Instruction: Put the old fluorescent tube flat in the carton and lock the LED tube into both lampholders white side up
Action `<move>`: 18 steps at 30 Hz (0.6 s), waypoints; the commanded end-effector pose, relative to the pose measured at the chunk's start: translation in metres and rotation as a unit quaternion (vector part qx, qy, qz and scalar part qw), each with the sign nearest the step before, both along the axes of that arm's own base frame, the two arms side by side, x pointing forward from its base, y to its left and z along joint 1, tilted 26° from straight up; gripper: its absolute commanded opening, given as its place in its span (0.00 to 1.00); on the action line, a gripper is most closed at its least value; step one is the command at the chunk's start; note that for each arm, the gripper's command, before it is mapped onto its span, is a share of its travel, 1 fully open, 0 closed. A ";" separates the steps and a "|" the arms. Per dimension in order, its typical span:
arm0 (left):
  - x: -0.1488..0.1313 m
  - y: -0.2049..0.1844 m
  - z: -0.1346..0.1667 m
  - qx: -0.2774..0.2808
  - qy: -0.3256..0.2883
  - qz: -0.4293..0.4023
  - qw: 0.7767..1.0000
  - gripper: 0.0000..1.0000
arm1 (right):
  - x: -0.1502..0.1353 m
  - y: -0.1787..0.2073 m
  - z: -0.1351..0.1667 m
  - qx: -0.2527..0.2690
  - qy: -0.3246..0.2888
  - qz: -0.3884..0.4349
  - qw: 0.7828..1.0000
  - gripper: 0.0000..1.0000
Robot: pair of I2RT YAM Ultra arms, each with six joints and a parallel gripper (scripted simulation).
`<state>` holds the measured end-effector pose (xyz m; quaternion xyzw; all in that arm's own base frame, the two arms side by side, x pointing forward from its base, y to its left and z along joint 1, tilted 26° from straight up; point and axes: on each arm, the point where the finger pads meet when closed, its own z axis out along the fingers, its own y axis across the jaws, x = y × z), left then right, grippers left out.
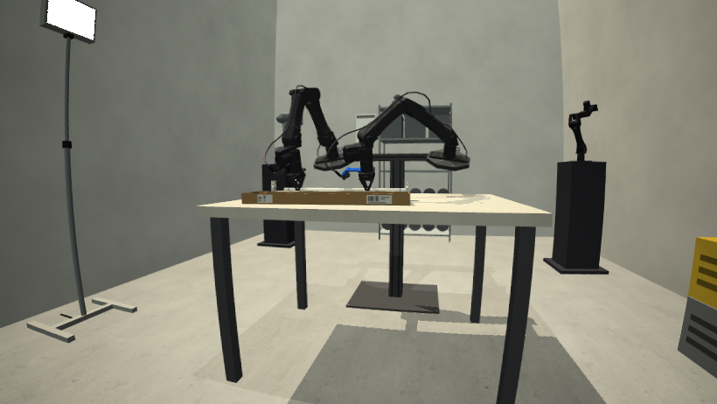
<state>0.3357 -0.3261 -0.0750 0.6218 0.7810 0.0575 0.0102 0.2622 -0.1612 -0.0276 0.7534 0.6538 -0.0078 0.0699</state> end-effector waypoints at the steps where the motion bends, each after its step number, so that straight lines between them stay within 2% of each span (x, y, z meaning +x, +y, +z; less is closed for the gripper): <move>1: -0.009 -0.011 0.020 -0.009 -0.001 -0.007 1.000 0.11 | -0.010 -0.002 0.008 -0.008 0.008 -0.004 1.000 0.11; 2: -0.013 -0.010 0.021 -0.007 0.001 -0.009 1.000 0.11 | -0.018 0.001 0.005 -0.003 0.017 -0.005 1.000 0.11; 4: -0.017 -0.006 0.017 -0.001 0.006 -0.009 1.000 0.11 | -0.007 -0.006 0.013 -0.012 0.002 -0.007 1.000 0.11; 6: -0.010 -0.014 0.024 -0.013 -0.004 -0.008 1.000 0.11 | -0.007 -0.006 0.014 -0.012 0.002 -0.007 1.000 0.11; 13: -0.017 -0.006 0.018 -0.002 0.004 -0.013 1.000 0.11 | -0.006 -0.006 0.011 -0.017 -0.008 -0.005 1.000 0.11; 15: -0.010 -0.015 0.024 -0.013 -0.007 -0.015 1.000 0.11 | -0.003 -0.008 0.014 -0.018 -0.011 -0.011 1.000 0.11; 18: -0.006 -0.012 0.020 -0.012 -0.017 -0.009 1.000 0.11 | -0.001 -0.006 0.011 -0.019 -0.014 -0.001 1.000 0.11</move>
